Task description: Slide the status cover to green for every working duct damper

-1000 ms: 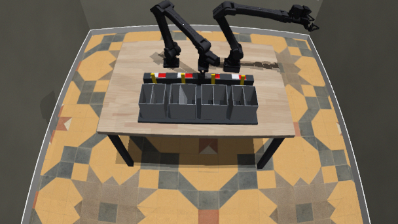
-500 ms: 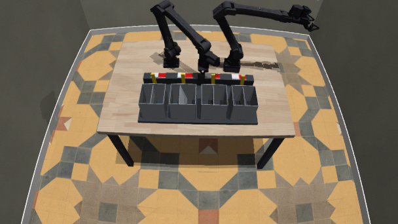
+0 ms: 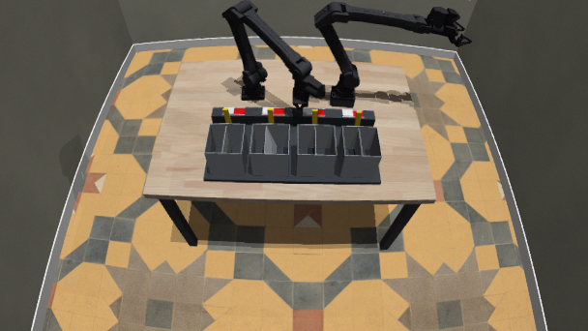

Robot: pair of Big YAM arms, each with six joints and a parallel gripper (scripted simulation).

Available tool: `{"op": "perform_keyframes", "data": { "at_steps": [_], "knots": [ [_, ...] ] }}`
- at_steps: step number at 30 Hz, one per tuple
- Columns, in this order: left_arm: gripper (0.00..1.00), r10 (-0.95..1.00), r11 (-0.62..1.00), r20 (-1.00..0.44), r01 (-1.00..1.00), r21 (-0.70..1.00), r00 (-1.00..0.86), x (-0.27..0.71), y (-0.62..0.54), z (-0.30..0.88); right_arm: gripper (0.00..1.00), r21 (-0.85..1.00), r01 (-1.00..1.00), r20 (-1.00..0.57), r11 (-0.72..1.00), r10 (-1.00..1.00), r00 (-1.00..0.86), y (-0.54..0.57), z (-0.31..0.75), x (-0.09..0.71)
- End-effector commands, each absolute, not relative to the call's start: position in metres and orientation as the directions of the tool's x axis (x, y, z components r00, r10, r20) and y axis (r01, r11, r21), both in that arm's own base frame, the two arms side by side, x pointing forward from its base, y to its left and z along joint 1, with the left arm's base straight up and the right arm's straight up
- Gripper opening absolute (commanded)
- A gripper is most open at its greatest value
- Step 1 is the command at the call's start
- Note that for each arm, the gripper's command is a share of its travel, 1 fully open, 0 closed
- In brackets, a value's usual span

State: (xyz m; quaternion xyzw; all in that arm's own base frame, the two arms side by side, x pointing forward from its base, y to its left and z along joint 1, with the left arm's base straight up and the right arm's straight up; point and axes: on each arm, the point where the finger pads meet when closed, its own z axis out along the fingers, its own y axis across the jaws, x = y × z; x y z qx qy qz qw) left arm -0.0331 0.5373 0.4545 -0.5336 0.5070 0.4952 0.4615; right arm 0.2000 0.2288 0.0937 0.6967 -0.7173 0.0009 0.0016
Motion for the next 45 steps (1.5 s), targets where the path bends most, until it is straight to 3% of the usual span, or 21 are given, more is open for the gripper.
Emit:
{"op": "perform_keyframes", "data": {
  "at_steps": [1, 45],
  "knots": [
    [1.0, 0.0, -0.053, -1.0, -0.999, 0.0, 0.0, -0.029, 0.544, 0.501, 0.0, -0.025, -0.999, -0.03, 0.045, -0.999, -0.044, 0.242, 0.106, 0.218],
    [1.0, 0.0, -0.053, -1.0, -0.999, 0.0, 0.0, -0.029, 0.544, 0.501, 0.0, -0.011, -0.999, -0.013, 0.045, -0.999, -0.044, 0.235, 0.086, 0.212]
  ]
}}
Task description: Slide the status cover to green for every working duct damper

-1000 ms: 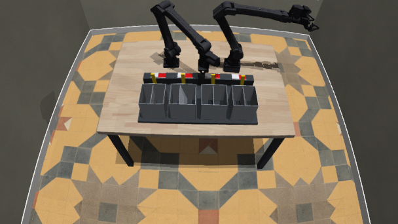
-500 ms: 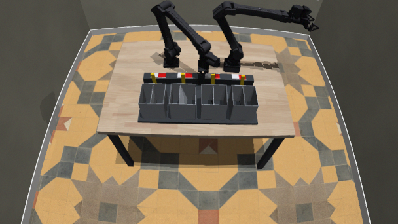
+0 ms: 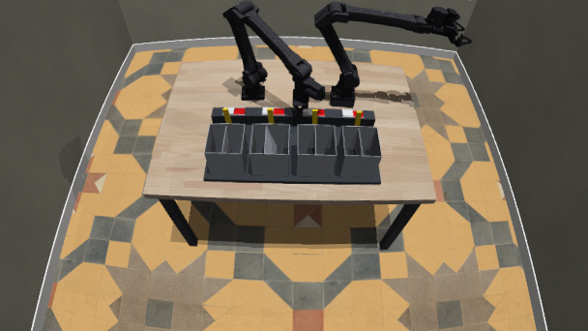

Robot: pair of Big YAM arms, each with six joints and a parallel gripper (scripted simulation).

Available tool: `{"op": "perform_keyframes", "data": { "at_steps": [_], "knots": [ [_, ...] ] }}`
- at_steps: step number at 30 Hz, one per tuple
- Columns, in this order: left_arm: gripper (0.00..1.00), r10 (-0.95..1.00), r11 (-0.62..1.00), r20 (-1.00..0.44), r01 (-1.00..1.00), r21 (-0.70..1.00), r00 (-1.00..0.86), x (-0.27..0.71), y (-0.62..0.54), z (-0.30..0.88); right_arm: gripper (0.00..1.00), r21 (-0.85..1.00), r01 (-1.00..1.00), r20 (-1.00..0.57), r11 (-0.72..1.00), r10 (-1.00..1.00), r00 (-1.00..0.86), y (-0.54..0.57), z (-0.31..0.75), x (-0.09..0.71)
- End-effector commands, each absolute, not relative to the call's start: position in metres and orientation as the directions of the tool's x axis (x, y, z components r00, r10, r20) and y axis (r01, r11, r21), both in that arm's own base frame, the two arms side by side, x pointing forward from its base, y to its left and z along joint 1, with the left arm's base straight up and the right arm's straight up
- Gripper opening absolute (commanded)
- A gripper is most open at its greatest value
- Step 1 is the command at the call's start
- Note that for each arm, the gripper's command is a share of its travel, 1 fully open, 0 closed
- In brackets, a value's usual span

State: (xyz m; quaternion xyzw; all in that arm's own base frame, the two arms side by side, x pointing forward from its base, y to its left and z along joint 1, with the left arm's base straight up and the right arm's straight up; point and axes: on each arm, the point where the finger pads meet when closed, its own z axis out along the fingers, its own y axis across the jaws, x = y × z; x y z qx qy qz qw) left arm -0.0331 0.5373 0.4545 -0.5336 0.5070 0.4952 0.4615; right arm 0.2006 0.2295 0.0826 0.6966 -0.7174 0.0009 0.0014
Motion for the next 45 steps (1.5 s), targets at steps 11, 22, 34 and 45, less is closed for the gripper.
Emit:
{"op": "perform_keyframes", "data": {
  "at_steps": [11, 22, 34, 45],
  "knots": [
    [1.0, 0.0, -0.053, -1.0, -0.999, 0.0, 0.0, -0.029, 0.544, 0.501, 0.0, -0.011, -0.999, -0.013, 0.045, -0.999, -0.045, 0.235, 0.086, 0.212],
    [1.0, 0.0, -0.053, -1.0, -0.999, 0.0, 0.0, -0.029, 0.544, 0.501, 0.0, -0.015, -0.999, -0.018, 0.046, -0.999, -0.046, 0.238, 0.089, 0.213],
    [1.0, 0.0, -0.053, -1.0, -0.999, 0.0, 0.0, -0.029, 0.544, 0.501, 0.0, -0.029, -0.999, -0.035, 0.043, -0.998, -0.042, 0.249, 0.096, 0.217],
    [1.0, 0.0, -0.053, -1.0, -0.999, 0.0, 0.0, -0.029, 0.544, 0.501, 0.0, -0.019, -0.999, -0.023, 0.031, -0.999, -0.031, 0.249, 0.091, 0.21]
  ]
}}
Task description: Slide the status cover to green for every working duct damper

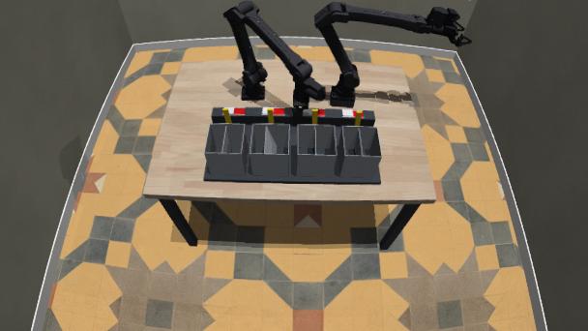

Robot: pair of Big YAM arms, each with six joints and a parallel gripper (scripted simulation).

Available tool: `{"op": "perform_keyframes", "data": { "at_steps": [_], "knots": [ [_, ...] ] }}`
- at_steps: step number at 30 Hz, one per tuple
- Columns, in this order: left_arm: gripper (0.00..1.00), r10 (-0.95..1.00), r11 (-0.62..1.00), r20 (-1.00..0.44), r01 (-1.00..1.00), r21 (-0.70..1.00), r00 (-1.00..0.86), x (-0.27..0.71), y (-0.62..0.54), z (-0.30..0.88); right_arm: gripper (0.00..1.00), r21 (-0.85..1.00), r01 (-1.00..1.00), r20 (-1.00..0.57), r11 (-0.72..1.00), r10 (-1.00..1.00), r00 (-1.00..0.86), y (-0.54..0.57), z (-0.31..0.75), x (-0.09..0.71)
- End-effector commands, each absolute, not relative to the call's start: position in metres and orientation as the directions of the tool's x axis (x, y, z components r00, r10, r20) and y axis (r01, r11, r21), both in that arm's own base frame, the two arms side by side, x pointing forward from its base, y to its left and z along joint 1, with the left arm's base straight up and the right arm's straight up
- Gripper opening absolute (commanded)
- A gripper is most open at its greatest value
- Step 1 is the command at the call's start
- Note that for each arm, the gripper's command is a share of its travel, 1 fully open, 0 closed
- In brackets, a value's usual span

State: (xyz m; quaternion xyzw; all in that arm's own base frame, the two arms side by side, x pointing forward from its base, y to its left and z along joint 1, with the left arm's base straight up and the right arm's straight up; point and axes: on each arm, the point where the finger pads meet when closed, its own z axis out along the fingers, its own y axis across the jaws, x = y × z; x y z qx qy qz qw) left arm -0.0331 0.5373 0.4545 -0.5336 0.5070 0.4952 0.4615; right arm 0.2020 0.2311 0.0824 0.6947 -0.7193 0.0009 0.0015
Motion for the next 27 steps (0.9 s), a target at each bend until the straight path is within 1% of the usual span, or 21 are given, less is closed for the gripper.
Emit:
{"op": "perform_keyframes", "data": {
  "at_steps": [1, 27],
  "knots": [
    [1.0, 0.0, -0.053, -1.0, -0.999, 0.0, 0.0, -0.029, 0.544, 0.501, 0.0, -0.022, -0.999, -0.028, 0.032, -0.999, -0.032, 0.251, 0.093, 0.212],
    [1.0, 0.0, -0.053, -1.0, -0.999, 0.0, 0.0, -0.029, 0.544, 0.501, 0.0, -0.032, -0.999, -0.042, 0.034, -0.999, -0.033, 0.266, 0.097, 0.216]
  ]
}}
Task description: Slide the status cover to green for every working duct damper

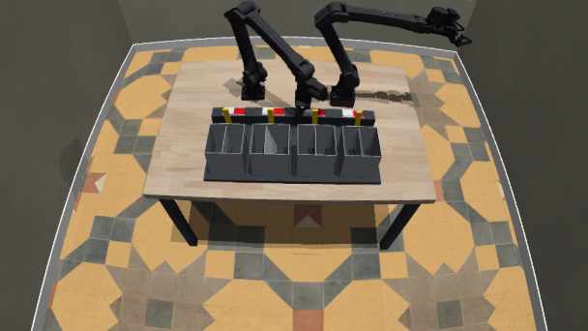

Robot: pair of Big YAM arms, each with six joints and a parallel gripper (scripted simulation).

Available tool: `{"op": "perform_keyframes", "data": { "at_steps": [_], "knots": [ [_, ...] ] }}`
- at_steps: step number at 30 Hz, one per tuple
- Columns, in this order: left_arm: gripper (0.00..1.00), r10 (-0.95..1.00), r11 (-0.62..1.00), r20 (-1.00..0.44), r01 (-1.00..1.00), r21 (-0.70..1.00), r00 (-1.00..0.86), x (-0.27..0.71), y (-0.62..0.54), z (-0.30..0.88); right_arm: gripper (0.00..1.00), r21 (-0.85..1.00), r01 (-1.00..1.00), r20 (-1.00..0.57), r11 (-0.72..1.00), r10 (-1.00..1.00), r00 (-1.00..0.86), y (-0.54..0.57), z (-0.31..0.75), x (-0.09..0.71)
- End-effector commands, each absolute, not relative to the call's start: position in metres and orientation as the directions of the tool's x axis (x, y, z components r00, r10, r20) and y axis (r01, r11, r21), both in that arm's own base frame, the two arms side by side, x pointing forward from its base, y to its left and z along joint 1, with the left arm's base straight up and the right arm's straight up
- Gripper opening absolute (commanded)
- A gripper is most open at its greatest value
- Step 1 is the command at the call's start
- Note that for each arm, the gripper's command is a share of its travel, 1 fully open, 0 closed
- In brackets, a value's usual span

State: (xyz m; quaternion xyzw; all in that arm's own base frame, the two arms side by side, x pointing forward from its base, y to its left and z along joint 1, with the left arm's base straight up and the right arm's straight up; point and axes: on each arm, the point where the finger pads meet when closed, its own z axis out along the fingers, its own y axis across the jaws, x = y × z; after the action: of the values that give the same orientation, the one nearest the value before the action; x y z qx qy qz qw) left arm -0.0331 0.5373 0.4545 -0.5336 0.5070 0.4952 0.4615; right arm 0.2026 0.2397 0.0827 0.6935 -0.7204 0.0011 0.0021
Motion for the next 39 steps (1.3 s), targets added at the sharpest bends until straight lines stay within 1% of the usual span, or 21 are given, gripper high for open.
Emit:
{"op": "perform_keyframes", "data": {
  "at_steps": [1, 39],
  "knots": [
    [1.0, 0.0, -0.053, -1.0, -0.999, 0.0, 0.0, -0.029, 0.544, 0.501, 0.0, -0.032, -0.999, -0.042, 0.034, -0.999, -0.033, 0.267, 0.097, 0.216],
    [1.0, 0.0, -0.053, -1.0, -0.999, 0.0, 0.0, -0.029, 0.544, 0.501, 0.0, -0.03, -0.999, -0.043, 0.034, -0.999, -0.033, 0.287, 0.097, 0.216]
  ]
}}
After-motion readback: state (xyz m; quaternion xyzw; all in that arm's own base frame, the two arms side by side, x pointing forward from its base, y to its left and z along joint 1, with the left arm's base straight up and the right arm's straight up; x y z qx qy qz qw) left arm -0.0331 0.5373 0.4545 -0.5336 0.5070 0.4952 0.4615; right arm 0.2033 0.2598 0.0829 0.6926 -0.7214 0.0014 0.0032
